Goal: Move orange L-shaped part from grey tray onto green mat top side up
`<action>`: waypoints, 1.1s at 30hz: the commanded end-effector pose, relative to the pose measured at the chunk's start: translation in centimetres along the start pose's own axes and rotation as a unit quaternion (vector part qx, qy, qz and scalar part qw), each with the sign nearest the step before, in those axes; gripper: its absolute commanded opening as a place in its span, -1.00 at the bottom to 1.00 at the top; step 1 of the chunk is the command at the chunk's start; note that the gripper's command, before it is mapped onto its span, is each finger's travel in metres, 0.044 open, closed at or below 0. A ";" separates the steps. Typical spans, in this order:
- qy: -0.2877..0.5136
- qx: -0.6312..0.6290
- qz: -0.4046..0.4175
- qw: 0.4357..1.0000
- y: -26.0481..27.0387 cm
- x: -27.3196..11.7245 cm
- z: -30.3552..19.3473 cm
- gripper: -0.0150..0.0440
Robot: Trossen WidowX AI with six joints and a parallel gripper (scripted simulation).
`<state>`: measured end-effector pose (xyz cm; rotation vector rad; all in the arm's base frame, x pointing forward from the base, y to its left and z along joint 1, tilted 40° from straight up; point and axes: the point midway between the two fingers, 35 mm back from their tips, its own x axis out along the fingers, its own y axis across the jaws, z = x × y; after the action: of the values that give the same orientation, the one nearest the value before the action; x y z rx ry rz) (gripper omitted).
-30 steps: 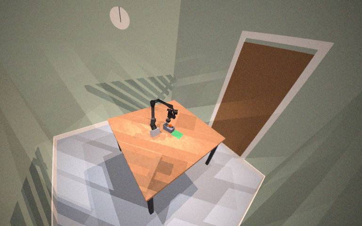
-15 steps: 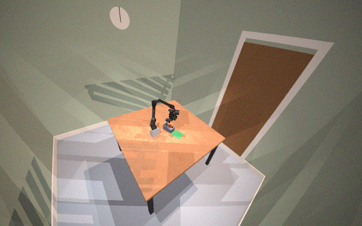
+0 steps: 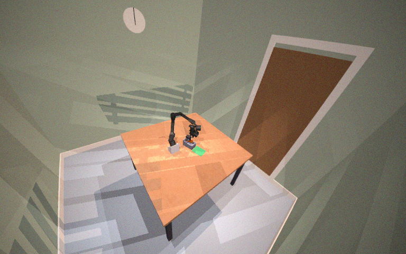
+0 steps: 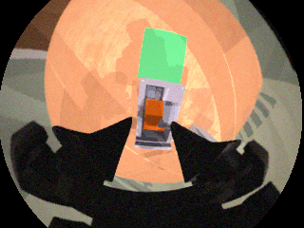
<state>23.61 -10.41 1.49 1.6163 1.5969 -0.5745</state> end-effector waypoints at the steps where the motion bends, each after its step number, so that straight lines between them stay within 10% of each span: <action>1: 0.005 0.004 0.000 1.000 -0.1 0.9 -0.2 0.46; 27: 0.006 0.004 0.001 1.000 -0.1 4.7 -0.3 0.46; 33: 0.002 0.000 0.000 1.000 0.0 4.3 -0.1 -0.01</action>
<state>24.01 -7.61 -1.77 1.6189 1.6013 -0.5733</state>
